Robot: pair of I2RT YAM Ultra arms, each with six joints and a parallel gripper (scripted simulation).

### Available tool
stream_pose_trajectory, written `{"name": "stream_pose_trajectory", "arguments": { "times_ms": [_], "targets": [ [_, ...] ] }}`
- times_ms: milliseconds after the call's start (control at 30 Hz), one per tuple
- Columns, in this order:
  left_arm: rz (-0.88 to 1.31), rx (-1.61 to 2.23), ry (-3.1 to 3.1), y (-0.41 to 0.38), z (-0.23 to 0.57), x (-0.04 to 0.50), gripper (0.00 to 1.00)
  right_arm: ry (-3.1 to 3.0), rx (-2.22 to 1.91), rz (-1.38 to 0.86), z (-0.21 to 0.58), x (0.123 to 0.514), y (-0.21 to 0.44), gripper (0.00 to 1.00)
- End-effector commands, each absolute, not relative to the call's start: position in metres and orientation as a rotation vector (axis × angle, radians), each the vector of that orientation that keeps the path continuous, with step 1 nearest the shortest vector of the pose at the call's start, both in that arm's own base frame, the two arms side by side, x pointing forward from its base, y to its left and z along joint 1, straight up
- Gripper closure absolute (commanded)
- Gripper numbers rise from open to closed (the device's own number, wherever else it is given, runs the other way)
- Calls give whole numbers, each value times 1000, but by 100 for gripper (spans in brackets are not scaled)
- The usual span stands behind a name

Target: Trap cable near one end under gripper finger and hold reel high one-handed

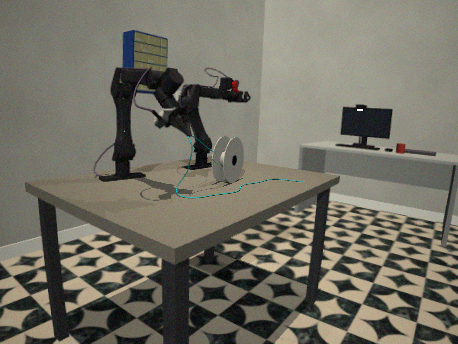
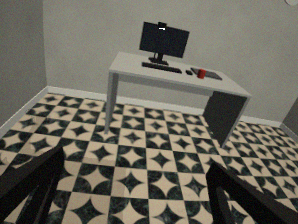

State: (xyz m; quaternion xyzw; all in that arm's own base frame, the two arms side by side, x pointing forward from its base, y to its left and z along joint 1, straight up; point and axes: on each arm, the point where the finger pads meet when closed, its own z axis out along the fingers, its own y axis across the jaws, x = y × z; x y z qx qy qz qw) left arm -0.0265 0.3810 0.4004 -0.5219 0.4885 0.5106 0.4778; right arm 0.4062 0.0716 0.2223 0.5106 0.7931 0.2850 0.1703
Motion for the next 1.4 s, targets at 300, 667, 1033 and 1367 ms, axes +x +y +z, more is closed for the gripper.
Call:
{"name": "stream_pose_trajectory", "arguments": {
  "times_ms": [300, 667, 1033, 1367],
  "targets": [
    [1258, -1257, 1175, 384, 406, -26, 0, 2168, 1487, 793, 238, 426, 97, 100],
    [1258, -1257, 1175, 384, 406, -26, 0, 2153, 1498, 785, 236, 418, 91, 100],
    [1258, -1257, 1175, 384, 406, -26, 0, 2161, 1482, 786, 235, 415, 92, 100],
    [1258, -1257, 1175, 384, 406, -26, 0, 2209, 1461, 802, 233, 416, 93, 100]
  ]
}}
